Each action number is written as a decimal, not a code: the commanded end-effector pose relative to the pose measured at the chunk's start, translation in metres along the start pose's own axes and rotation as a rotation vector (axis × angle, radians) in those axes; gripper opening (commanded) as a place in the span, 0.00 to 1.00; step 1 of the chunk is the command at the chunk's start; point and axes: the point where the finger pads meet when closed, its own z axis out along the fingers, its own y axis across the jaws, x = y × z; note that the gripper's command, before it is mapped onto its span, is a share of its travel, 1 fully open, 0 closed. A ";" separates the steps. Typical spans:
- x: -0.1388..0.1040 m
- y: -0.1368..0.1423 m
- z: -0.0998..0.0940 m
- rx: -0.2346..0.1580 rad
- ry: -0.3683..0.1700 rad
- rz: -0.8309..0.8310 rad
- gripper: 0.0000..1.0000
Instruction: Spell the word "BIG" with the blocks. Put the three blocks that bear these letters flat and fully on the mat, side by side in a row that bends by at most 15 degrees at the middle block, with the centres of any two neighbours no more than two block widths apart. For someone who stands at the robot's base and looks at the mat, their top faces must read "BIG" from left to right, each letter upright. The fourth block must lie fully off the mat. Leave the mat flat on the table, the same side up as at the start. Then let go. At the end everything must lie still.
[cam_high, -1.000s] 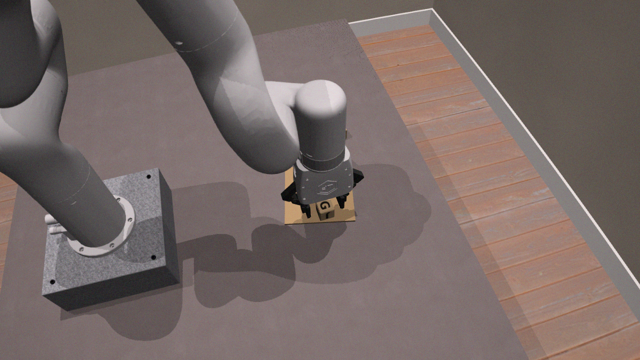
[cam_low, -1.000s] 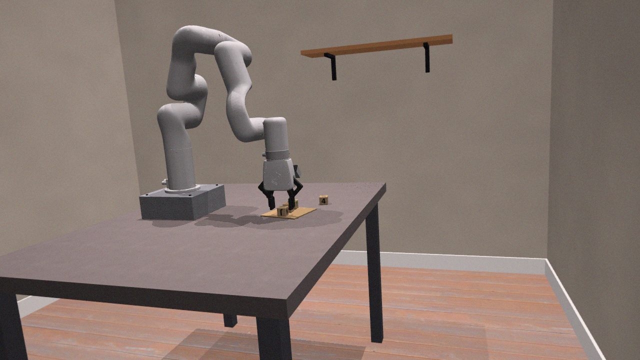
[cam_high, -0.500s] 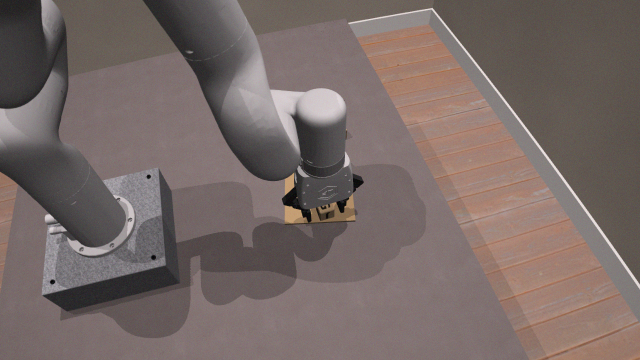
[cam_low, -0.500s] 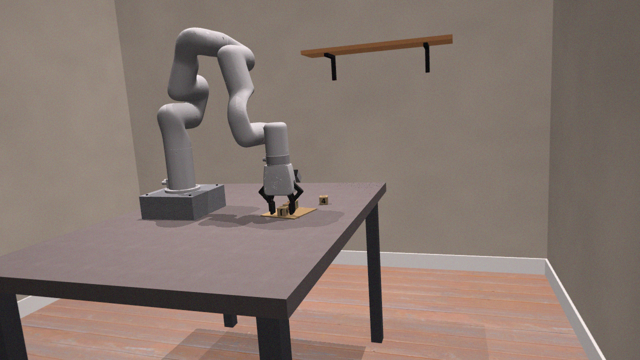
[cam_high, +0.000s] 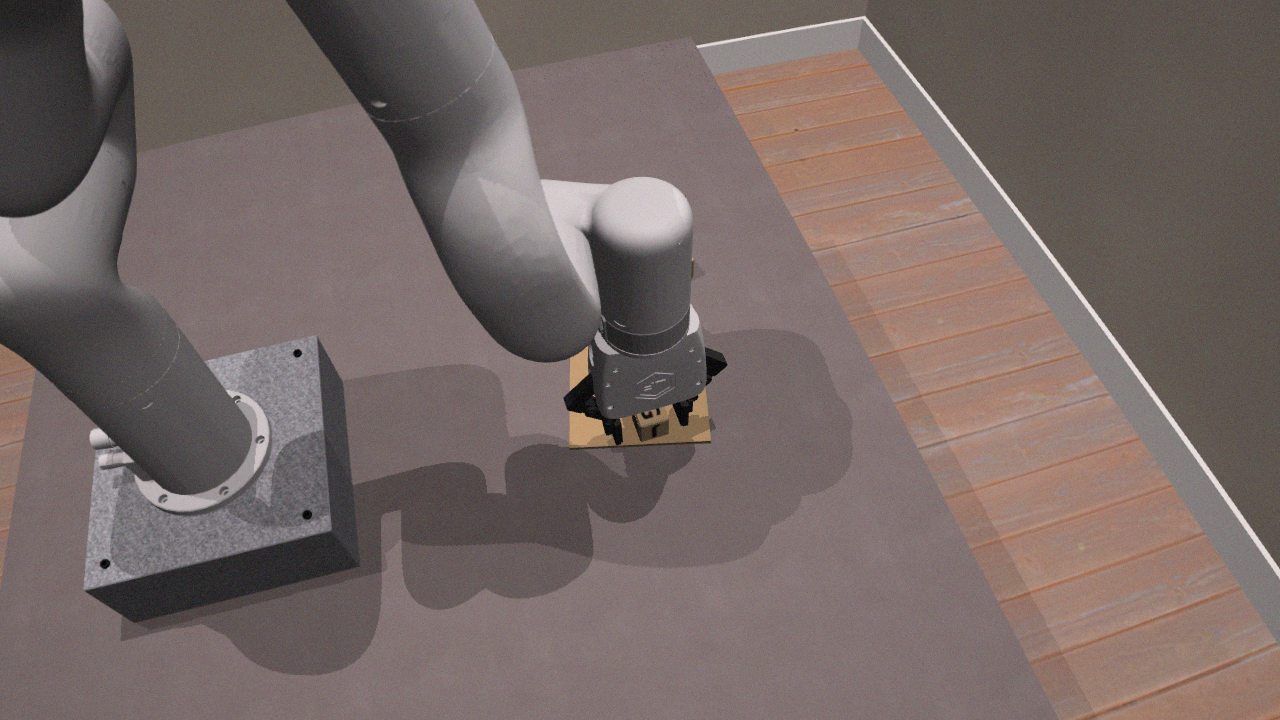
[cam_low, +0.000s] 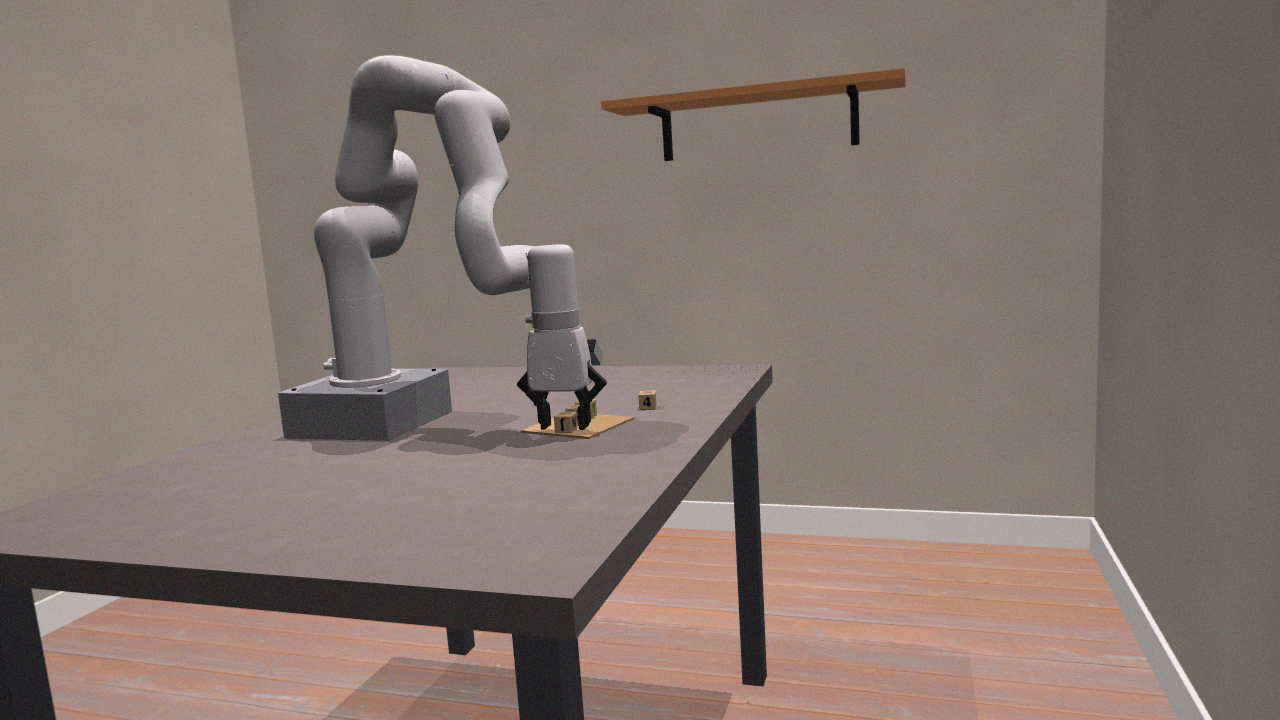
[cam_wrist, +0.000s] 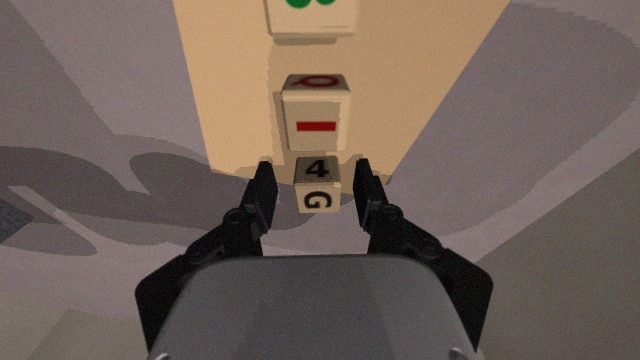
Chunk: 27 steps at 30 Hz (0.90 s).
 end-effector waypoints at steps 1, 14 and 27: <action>0.000 0.001 -0.001 -0.003 0.000 0.000 0.69; 0.000 0.001 -0.001 -0.003 0.000 0.000 0.69; 0.000 0.001 -0.001 -0.003 0.000 0.000 0.47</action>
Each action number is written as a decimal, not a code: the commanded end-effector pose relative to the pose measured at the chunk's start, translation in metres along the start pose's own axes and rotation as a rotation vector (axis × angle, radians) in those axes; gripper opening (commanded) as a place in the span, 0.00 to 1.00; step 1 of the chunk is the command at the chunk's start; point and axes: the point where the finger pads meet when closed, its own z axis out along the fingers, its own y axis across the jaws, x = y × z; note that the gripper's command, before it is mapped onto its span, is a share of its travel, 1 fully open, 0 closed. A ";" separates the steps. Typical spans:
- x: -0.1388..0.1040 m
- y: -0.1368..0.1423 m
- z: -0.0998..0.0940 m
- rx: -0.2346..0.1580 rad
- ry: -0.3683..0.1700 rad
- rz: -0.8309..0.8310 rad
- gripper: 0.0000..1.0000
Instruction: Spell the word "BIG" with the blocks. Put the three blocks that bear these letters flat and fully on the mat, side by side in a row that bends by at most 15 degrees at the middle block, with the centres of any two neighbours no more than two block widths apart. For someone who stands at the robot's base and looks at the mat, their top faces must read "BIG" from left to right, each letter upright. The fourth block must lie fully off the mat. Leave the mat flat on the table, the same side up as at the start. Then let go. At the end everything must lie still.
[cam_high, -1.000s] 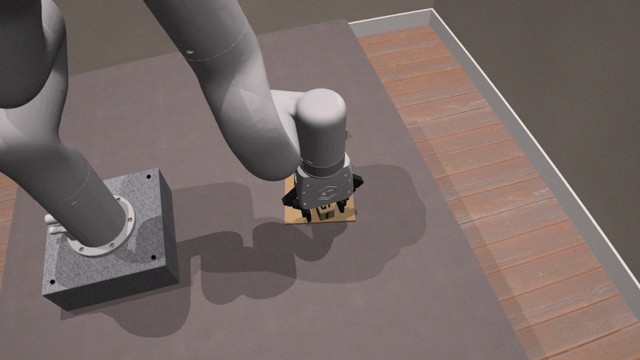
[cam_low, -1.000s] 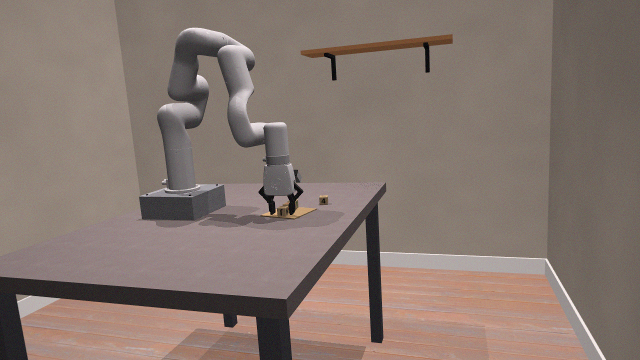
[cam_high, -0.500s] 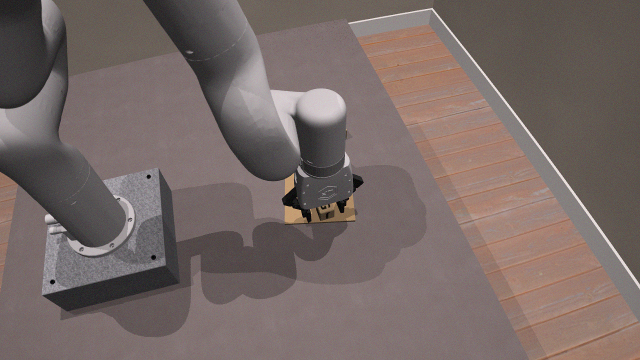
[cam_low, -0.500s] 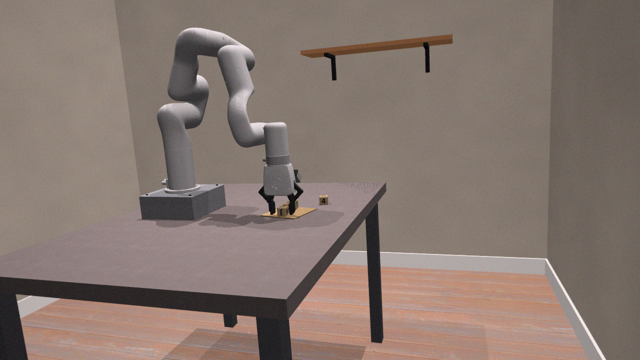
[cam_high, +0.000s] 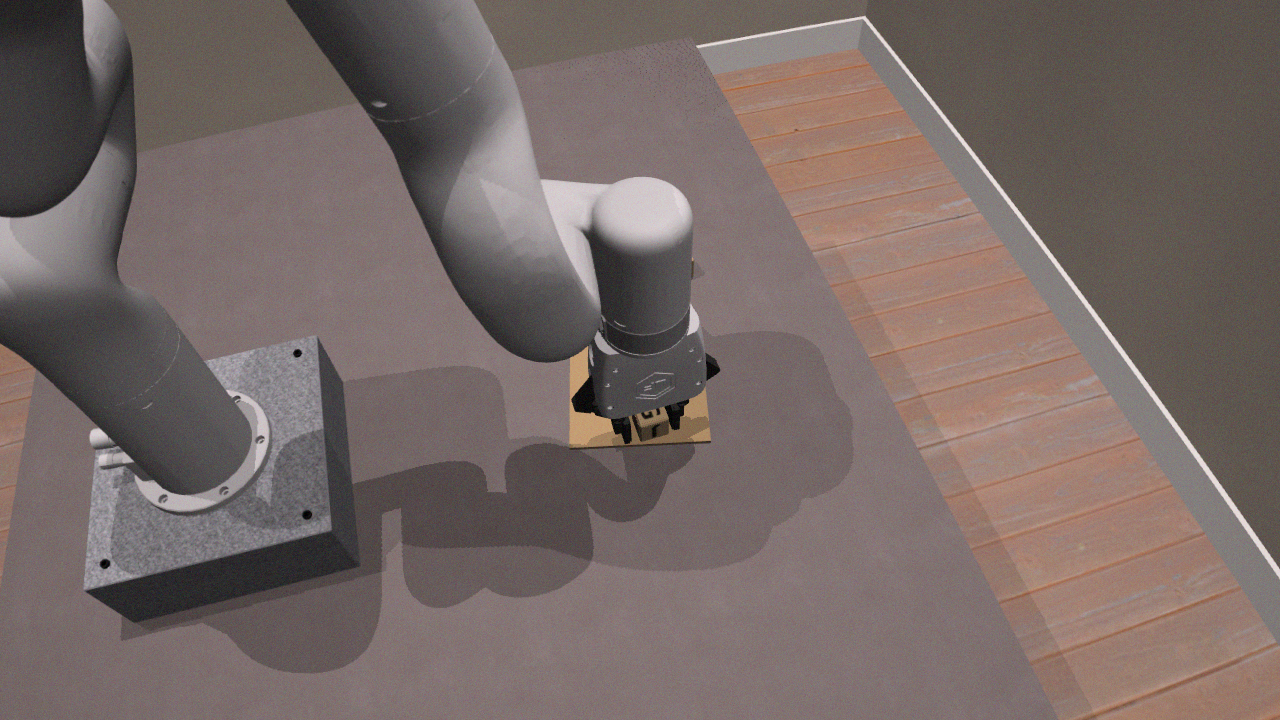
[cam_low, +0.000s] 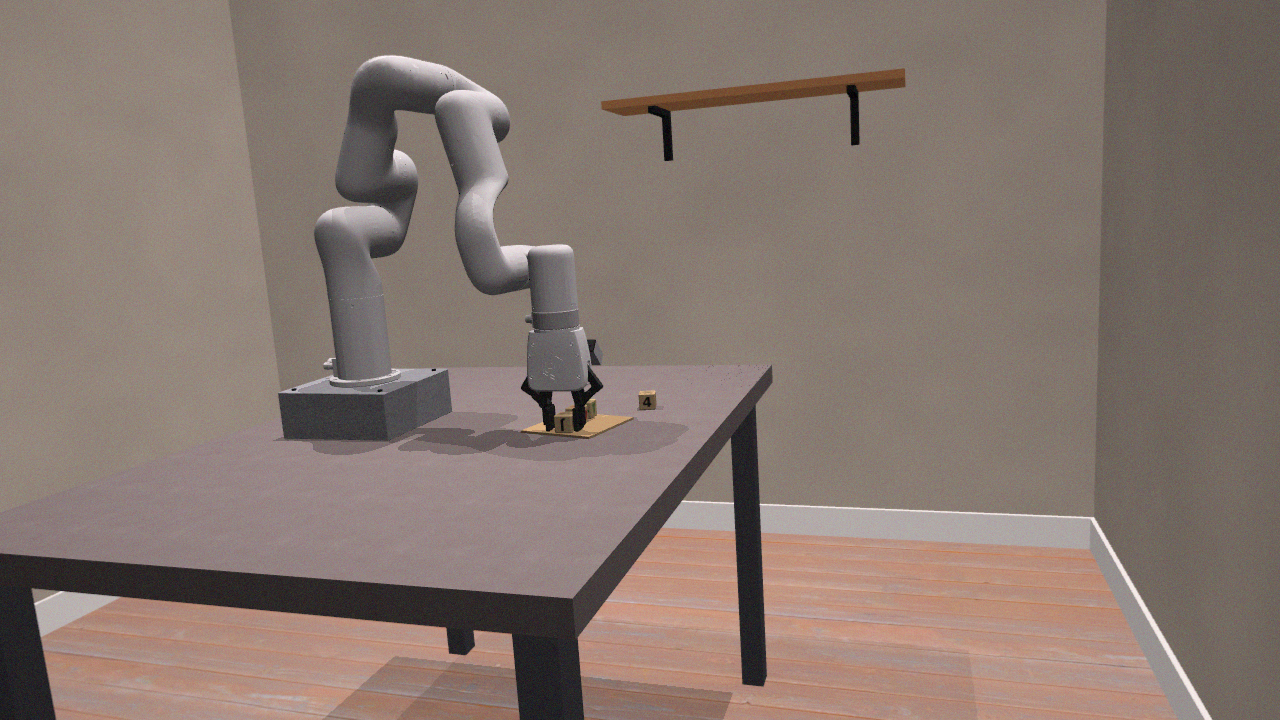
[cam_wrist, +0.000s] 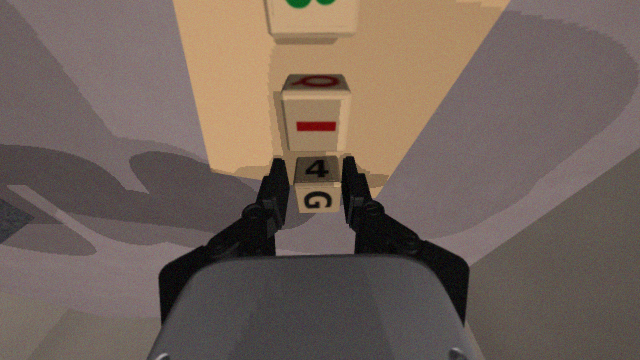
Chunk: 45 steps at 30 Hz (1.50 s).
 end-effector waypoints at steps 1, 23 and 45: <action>0.000 0.001 -0.001 -0.003 0.000 0.000 0.47; 0.000 0.001 -0.001 -0.003 0.000 0.000 0.27; 0.000 0.001 -0.002 -0.003 0.000 0.000 0.27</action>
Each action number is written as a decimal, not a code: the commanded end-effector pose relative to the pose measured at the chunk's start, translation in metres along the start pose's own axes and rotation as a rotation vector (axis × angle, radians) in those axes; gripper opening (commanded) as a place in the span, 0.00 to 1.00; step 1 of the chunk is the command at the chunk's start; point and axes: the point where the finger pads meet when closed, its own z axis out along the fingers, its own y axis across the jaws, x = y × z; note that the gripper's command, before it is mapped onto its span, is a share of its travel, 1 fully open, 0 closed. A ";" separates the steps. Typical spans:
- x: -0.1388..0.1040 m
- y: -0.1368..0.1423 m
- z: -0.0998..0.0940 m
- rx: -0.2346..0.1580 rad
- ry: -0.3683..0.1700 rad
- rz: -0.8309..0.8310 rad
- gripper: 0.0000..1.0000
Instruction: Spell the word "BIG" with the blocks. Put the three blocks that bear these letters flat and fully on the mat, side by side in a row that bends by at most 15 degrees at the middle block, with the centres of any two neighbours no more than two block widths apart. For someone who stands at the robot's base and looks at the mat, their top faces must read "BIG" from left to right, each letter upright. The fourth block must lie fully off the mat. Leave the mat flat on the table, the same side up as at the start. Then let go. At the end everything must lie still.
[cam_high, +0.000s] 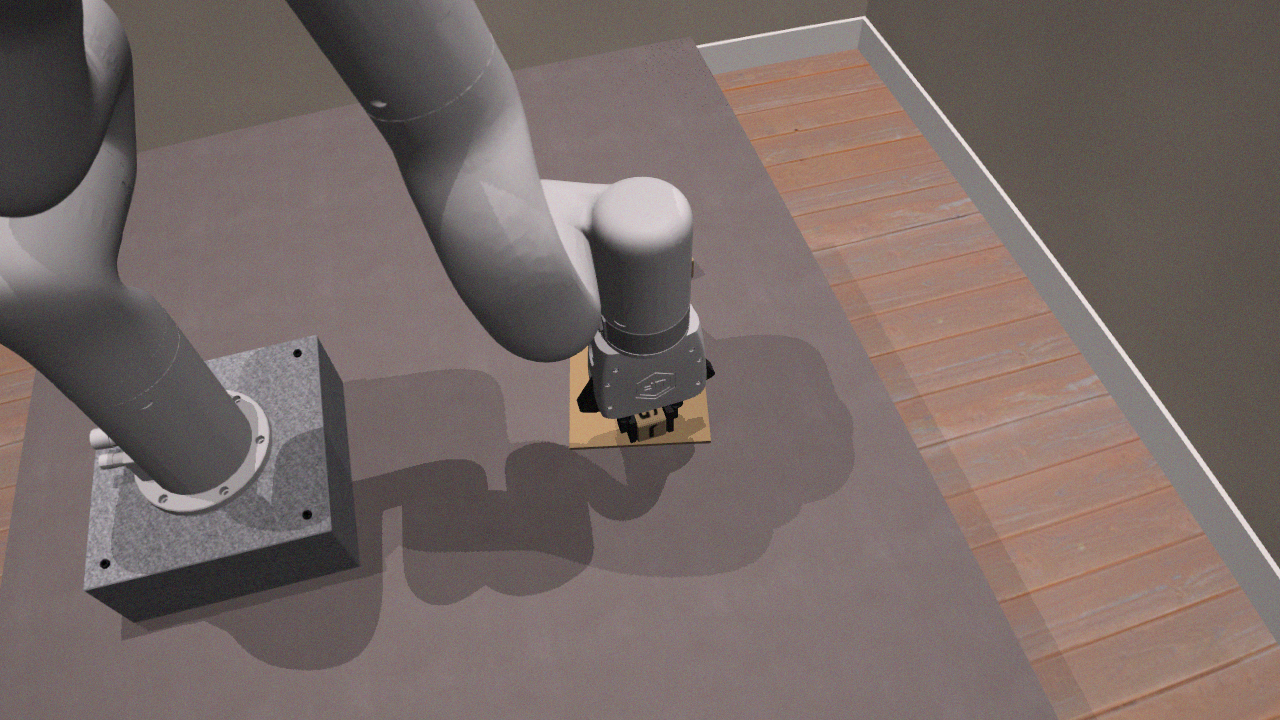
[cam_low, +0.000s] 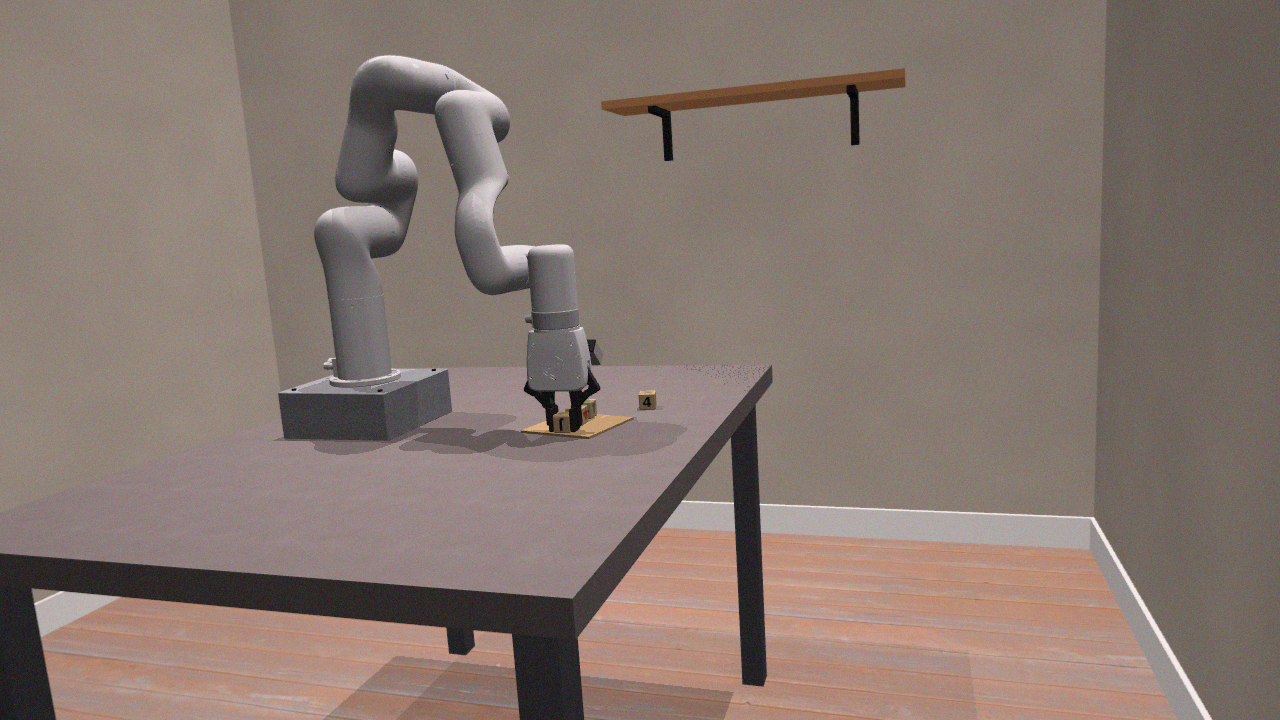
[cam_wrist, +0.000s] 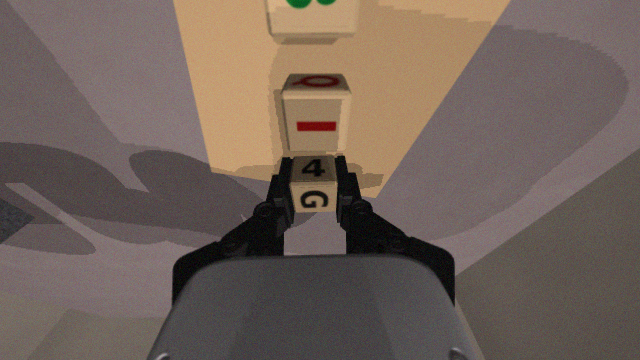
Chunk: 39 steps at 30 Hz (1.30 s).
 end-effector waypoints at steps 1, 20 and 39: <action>0.000 0.001 -0.004 -0.004 0.000 0.000 0.27; 0.001 0.001 -0.098 -0.004 0.000 0.000 0.27; 0.003 0.004 -0.101 -0.004 0.000 0.004 0.27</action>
